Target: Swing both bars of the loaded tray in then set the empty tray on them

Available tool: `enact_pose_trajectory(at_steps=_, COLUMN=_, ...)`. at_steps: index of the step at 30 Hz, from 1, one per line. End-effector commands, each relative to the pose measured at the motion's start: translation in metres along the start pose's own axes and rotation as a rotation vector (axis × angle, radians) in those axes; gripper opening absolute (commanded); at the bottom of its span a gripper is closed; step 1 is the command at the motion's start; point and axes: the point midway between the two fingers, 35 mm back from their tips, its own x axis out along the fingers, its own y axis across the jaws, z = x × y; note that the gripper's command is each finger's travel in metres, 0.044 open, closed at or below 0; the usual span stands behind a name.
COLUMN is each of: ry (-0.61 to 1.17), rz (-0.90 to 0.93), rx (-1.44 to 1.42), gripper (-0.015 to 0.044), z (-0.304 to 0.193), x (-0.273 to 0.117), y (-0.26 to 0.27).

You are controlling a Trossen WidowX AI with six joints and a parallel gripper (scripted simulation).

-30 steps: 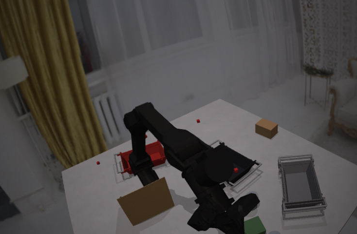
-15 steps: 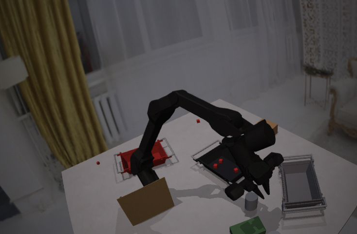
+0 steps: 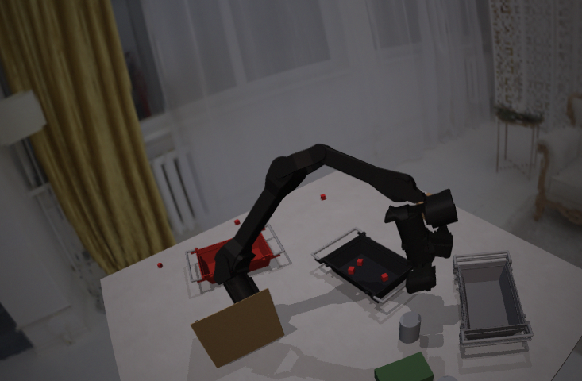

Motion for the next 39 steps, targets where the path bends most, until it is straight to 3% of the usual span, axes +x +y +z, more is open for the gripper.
enact_pose_trajectory(at_steps=1, ry=0.102, rz=0.077, rx=-0.382, gripper=0.0082, z=-0.024, x=0.021, y=0.065)
enact_pose_trajectory(at_steps=9, ry=0.214, rz=0.206, rx=-0.826, gripper=0.0082, z=-0.067, x=0.049, y=0.137)
enact_pose_trajectory(at_steps=20, ry=0.216, rz=0.209, rx=-0.835, gripper=0.0082, z=-0.068, x=0.050, y=0.138)
enact_pose_trajectory(at_steps=31, ry=0.217, rz=0.212, rx=-0.835, gripper=0.0082, z=-0.083, x=0.103, y=0.144)
enact_pose_trajectory(at_steps=39, ry=0.217, rz=0.212, rx=-0.835, gripper=0.0082, z=-0.085, x=0.106, y=0.145)
